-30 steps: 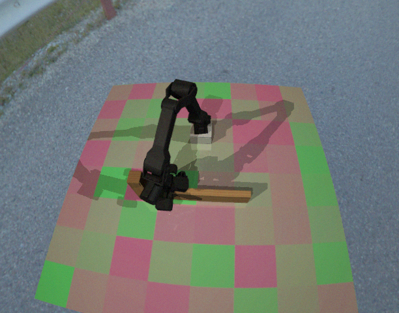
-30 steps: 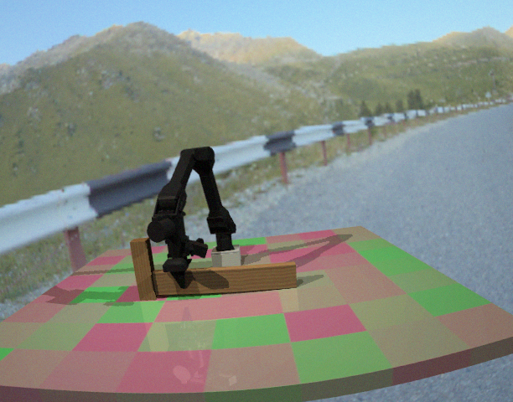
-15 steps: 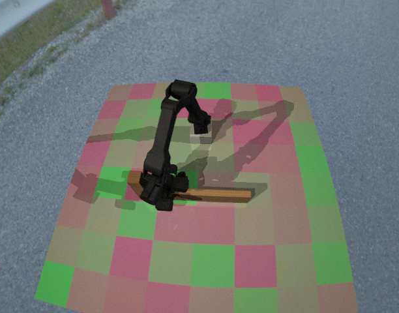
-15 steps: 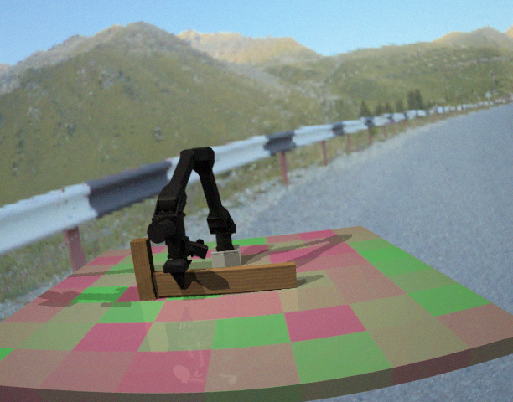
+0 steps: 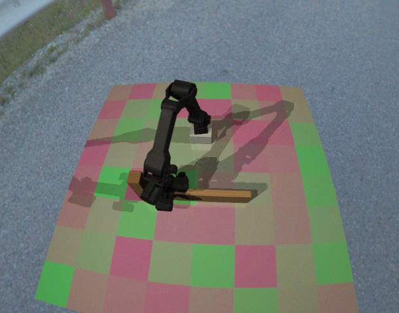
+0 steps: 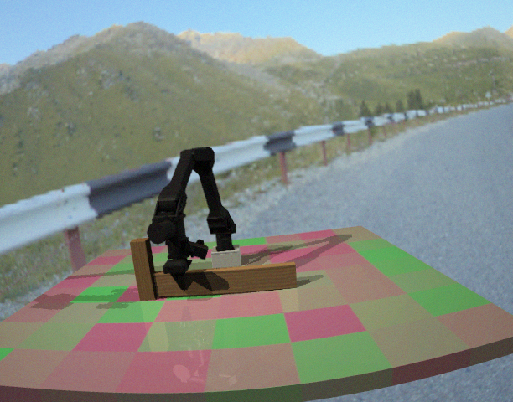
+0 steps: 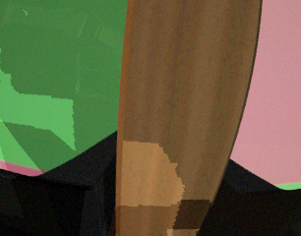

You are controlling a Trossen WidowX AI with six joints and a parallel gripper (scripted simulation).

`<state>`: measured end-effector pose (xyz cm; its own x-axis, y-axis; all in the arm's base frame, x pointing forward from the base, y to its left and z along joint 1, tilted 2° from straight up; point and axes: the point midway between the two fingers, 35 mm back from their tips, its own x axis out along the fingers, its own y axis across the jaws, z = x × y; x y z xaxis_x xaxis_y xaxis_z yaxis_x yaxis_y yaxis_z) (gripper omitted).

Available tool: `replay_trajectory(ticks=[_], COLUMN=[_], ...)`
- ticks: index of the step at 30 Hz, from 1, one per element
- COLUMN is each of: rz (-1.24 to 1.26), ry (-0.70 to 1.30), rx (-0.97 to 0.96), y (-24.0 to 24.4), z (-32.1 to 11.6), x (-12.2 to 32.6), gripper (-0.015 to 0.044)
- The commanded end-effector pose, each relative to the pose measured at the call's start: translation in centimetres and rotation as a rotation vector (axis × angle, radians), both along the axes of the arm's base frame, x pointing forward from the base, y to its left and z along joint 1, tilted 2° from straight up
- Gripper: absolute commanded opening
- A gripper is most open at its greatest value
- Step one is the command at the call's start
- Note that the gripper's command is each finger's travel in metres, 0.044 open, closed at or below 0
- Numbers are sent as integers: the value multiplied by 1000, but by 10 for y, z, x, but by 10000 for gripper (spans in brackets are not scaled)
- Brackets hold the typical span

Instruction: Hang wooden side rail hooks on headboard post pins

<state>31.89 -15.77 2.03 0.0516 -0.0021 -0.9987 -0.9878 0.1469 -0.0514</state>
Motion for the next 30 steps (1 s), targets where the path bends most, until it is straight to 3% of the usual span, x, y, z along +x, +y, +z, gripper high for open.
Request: replay_trajectory(ticks=[1,15,30], rz=[-3,-3,-1], ry=[-4,-4,0], rx=[-5,-5,-1], y=[-1,-1,0], z=[0,-2,11], x=[1,1,-1], gripper=[0,0,394])
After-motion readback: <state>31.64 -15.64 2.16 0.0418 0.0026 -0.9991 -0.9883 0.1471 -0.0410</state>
